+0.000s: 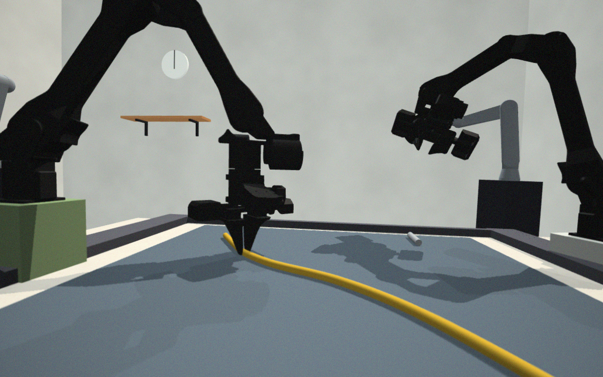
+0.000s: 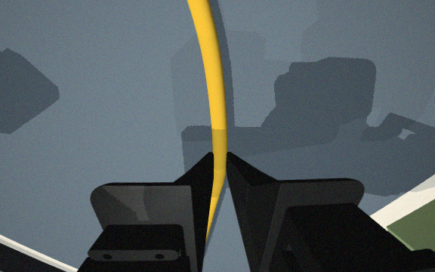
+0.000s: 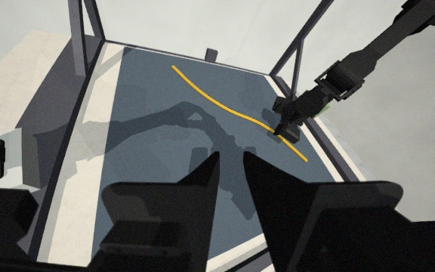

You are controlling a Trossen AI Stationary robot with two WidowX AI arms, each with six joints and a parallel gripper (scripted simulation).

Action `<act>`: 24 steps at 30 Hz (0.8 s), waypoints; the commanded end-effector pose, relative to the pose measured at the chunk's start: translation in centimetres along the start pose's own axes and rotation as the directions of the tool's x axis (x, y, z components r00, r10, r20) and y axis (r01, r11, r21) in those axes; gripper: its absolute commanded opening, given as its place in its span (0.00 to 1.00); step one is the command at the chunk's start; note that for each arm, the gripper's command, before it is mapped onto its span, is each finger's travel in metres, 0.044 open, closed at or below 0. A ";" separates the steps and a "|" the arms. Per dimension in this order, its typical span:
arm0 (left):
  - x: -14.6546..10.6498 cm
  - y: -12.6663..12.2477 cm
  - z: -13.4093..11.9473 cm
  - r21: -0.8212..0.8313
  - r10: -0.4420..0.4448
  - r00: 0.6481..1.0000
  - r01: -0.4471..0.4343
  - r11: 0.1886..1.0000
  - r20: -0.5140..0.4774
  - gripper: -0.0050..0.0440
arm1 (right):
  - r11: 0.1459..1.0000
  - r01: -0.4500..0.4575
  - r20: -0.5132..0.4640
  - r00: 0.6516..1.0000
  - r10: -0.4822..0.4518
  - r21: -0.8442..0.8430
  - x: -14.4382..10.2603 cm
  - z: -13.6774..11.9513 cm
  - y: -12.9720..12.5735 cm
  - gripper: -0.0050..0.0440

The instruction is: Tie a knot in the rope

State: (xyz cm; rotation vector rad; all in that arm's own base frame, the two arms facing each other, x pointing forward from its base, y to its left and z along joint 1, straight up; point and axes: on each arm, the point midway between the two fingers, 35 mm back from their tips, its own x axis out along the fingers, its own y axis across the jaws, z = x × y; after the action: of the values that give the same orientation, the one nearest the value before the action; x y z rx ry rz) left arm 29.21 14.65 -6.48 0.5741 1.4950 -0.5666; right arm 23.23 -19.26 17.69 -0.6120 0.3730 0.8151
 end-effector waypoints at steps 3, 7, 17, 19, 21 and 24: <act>-0.6 -1.0 0.9 0.004 0.014 1.000 -0.014 1.000 0.010 0.19 | 1.000 0.011 -0.008 1.000 -0.011 -0.021 -0.3 0.5 -0.3 0.31; -0.6 -1.4 1.3 0.004 0.014 1.000 -0.014 1.000 0.011 0.19 | 1.000 0.011 -0.008 1.000 -0.011 -0.021 -0.3 0.5 -0.3 0.31; -0.6 -2.5 2.4 0.004 0.013 1.000 -0.013 1.000 0.011 0.19 | 1.000 0.011 -0.008 1.000 -0.011 -0.021 -0.3 0.5 -0.3 0.31; -0.6 -2.8 2.6 0.004 0.013 1.000 -0.013 1.000 0.011 0.19 | 1.000 0.011 -0.008 1.000 -0.011 -0.021 -0.3 0.5 -0.3 0.31; -0.5 -3.2 3.0 0.004 0.013 1.000 -0.013 1.000 0.012 0.19 | 1.000 0.011 -0.008 1.000 -0.011 -0.021 -0.3 0.5 -0.3 0.31; -0.5 -3.9 3.6 0.004 0.013 1.000 -0.013 1.000 0.012 0.19 | 1.000 0.011 -0.008 1.000 -0.011 -0.021 -0.3 0.5 -0.3 0.31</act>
State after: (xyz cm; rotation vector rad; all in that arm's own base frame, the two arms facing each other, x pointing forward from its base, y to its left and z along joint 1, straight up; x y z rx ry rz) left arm 29.06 10.31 -6.49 0.5743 1.4956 -0.5686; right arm 23.23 -19.26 17.69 -0.6120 0.3730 0.8151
